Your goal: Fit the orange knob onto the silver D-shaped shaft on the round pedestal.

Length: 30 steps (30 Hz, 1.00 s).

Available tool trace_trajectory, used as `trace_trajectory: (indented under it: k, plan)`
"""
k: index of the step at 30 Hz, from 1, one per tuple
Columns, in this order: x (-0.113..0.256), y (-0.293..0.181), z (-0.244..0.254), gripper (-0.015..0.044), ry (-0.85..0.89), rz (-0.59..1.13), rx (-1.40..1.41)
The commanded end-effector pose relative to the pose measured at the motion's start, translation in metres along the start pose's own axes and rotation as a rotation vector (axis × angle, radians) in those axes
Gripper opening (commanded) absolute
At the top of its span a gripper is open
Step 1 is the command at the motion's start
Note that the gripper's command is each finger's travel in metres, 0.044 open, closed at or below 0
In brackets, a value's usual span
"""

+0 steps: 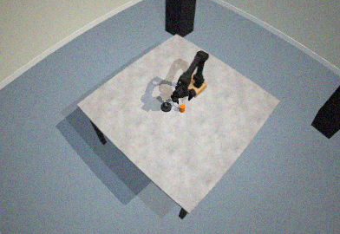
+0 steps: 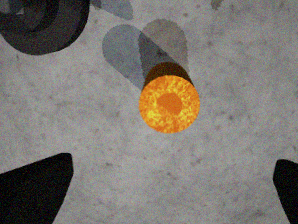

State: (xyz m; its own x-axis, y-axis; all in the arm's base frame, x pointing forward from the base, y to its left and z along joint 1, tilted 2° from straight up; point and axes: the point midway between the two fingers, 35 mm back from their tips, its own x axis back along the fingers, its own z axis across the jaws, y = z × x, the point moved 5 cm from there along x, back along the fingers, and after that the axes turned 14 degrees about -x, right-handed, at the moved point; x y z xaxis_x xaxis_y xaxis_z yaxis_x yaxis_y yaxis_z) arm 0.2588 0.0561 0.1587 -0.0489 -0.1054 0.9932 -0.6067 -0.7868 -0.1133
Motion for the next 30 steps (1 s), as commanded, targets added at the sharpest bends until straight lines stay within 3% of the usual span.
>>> trace_trajectory:
  k: [1, 8, 15, 22, 26, 30]
  plan:
    - [0.003, 0.0, 0.0, 0.044, 0.027, -0.068, -0.005]
    - [0.003, 0.0, 0.0, 0.044, 0.027, -0.068, 0.01]
    - [0.003, 0.001, -0.001, 0.044, 0.009, -0.074, 0.518]
    - [0.001, 0.001, 0.0, 0.044, 0.008, -0.074, 0.533]
    - [-0.03, 0.003, 0.0, 0.044, 0.008, -0.074, 0.533]
    - [-0.033, 0.004, 0.0, 0.044, 0.008, -0.074, 0.533]
